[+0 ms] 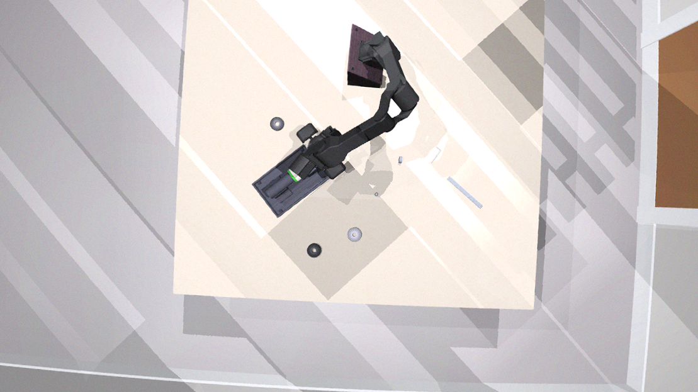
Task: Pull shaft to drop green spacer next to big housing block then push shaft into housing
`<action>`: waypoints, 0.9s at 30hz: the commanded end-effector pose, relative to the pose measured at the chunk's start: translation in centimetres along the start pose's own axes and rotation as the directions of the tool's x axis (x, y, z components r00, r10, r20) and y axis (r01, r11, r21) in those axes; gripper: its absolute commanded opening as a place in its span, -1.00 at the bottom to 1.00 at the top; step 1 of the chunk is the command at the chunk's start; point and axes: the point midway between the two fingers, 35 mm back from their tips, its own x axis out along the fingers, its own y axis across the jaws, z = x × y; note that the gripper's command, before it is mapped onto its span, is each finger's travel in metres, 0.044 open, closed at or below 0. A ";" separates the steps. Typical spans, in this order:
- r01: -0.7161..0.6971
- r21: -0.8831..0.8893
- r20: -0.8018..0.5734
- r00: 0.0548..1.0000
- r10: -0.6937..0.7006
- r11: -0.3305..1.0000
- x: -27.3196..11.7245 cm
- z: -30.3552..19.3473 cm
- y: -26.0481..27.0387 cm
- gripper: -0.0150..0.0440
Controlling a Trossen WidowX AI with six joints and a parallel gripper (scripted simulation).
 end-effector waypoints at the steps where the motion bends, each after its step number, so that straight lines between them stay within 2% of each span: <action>1: 0.003 0.004 0.001 1.000 -0.003 1.000 0.0 0.1 0.0 -0.49; 27: 0.003 0.004 0.002 1.000 -0.003 1.000 0.0 0.3 0.0 -0.49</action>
